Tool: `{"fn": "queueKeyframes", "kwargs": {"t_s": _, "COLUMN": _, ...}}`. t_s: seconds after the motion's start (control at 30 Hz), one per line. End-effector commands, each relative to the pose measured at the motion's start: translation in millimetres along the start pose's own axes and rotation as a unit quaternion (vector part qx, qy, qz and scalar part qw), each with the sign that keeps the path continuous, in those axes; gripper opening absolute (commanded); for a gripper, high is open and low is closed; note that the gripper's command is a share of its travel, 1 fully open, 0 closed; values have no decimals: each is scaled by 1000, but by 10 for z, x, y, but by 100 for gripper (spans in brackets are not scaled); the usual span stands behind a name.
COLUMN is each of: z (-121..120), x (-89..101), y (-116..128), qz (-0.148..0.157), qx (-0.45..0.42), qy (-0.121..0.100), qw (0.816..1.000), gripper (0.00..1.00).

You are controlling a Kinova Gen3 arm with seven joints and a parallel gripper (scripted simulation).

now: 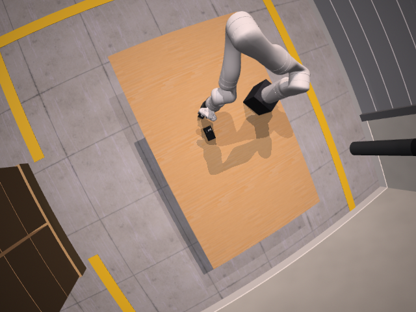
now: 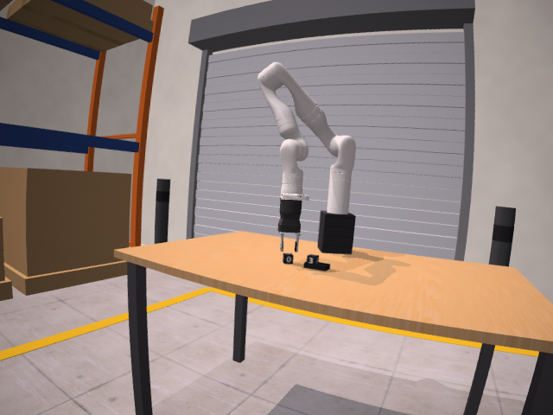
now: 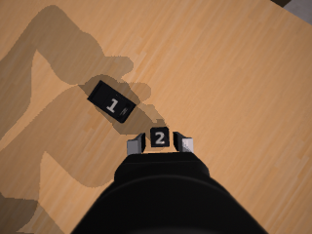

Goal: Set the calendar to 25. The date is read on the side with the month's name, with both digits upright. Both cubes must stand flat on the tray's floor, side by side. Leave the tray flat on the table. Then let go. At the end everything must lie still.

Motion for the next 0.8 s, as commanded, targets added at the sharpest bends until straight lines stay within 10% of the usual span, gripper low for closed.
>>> {"fn": "queueKeyframes", "kwargs": {"t_s": 0.0, "z": 12, "x": 39, "y": -6, "qz": 1, "qx": 0, "qy": 2, "qw": 1000, "gripper": 90}}
{"fn": "queueKeyframes", "kwargs": {"t_s": 0.77, "z": 11, "x": 389, "y": -5, "qz": 1, "qx": 0, "qy": 2, "qw": 1000, "gripper": 90}}
Point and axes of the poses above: the point where the finger pads meet when closed, its own x axis back along the fingers, its own z axis across the jaws, y = z × x, the point moved 5 cm from there along x, back along the fingers, and after that the axes turned 1 degree about x, right-handed, at the moved point
